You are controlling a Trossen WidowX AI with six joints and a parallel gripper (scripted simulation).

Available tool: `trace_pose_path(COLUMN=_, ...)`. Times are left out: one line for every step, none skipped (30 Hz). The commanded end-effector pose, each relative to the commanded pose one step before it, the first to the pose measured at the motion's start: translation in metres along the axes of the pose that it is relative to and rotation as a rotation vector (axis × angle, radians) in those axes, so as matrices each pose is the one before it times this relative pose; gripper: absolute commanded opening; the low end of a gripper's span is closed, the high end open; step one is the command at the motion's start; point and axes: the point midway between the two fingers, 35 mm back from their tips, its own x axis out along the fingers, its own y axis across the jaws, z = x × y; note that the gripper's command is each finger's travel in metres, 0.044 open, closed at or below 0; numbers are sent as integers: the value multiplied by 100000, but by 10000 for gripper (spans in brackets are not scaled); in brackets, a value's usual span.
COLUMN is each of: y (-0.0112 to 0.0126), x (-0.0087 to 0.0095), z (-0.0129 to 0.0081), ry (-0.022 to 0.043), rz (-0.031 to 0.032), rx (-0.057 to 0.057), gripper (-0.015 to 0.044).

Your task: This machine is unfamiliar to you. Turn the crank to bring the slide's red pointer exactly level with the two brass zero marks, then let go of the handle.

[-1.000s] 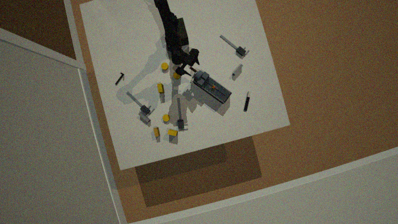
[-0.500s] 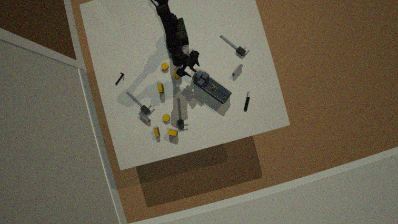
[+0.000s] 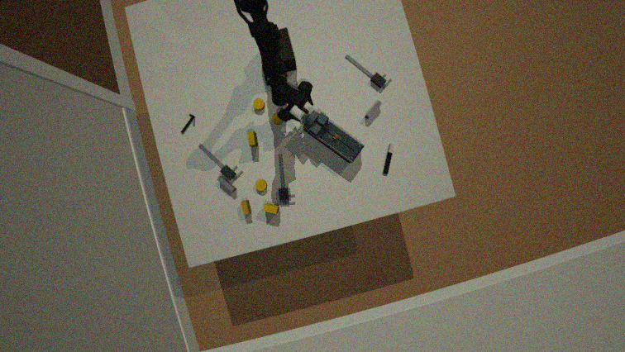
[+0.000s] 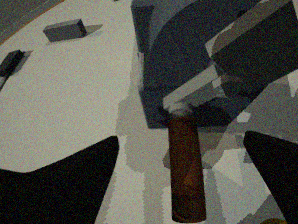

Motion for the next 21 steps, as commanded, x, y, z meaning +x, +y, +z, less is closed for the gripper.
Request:
trace_pose_path(y=264, x=309, z=-553, ry=284, rz=907, rx=-251, gripper=440)
trace_pose_path(y=0, x=0, z=0, ry=0, rz=0, rx=0, gripper=440)
trace_pose_path(y=0, x=0, z=0, ry=0, rz=0, rx=0, gripper=414)
trace_pose_path(y=0, x=0, z=0, ry=0, rz=0, rx=0, gripper=387)
trace_pose_path(y=0, x=0, z=0, ry=0, rz=0, rx=0, gripper=361)
trace_pose_path(y=0, x=0, z=0, ry=0, rz=0, rx=0, gripper=335)
trace_pose_path(y=0, x=0, z=0, ry=0, rz=0, rx=0, gripper=309)
trace_pose_path(y=0, x=0, z=0, ry=0, rz=0, rx=0, gripper=282)
trace_pose_path(y=0, x=0, z=0, ry=0, rz=0, rx=0, gripper=256)
trace_pose_path(y=0, x=0, z=0, ry=0, rz=0, rx=0, gripper=230)
trace_pose_path(y=0, x=0, z=0, ry=0, rz=0, rx=0, gripper=204)
trace_pose_path(y=0, x=0, z=0, ry=0, rz=0, rx=0, gripper=177)
trace_pose_path(y=0, x=0, z=0, ry=0, rz=0, rx=0, gripper=151)
trace_pose_path(y=0, x=0, z=0, ry=0, rz=0, rx=0, gripper=125)
trace_pose_path(y=0, x=0, z=0, ry=0, rz=0, rx=0, gripper=99)
trace_pose_path(y=0, x=0, z=0, ry=0, rz=0, rx=0, gripper=72)
trace_pose_path(y=0, x=0, z=0, ry=0, rz=0, rx=0, gripper=46)
trace_pose_path(y=0, x=0, z=0, ry=0, rz=0, rx=0, gripper=20)
trace_pose_path(y=0, x=0, z=0, ry=0, rz=0, rx=0, gripper=0)
trace_pose_path(y=0, x=0, z=0, ry=0, rz=0, rx=0, gripper=0)
trace_pose_path(y=0, x=0, z=0, ry=0, rz=0, rx=0, gripper=0)
